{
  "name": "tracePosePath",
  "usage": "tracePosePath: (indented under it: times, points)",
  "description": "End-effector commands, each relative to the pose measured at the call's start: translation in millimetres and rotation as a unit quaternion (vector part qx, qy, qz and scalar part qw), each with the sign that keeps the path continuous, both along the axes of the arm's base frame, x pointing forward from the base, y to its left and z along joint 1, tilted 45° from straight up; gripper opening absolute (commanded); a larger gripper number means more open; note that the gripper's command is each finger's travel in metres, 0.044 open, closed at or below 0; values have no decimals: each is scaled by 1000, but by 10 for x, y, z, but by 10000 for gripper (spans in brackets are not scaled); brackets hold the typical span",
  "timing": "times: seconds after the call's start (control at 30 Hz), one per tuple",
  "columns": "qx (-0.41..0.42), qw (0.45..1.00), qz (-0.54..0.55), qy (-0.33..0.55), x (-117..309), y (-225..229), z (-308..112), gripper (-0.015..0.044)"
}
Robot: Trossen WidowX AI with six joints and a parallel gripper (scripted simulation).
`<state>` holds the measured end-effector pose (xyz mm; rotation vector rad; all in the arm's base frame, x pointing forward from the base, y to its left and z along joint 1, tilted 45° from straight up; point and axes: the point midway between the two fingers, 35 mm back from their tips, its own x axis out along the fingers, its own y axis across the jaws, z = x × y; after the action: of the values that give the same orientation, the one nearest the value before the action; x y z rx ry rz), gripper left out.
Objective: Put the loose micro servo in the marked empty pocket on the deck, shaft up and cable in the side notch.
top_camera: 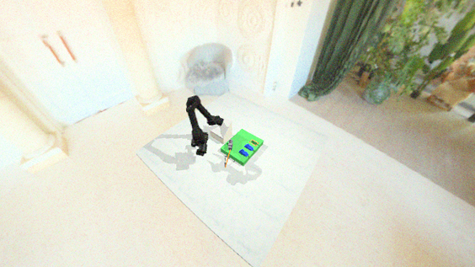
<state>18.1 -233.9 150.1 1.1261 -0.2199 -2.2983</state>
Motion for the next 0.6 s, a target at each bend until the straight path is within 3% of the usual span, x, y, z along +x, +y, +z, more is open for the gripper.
tracePosePath:
  times: [0.0,0.57]
  points:
    - [27,998,52,18,181,37,-68,440]
    - [114,940,297,125,1016,400,-310,440]
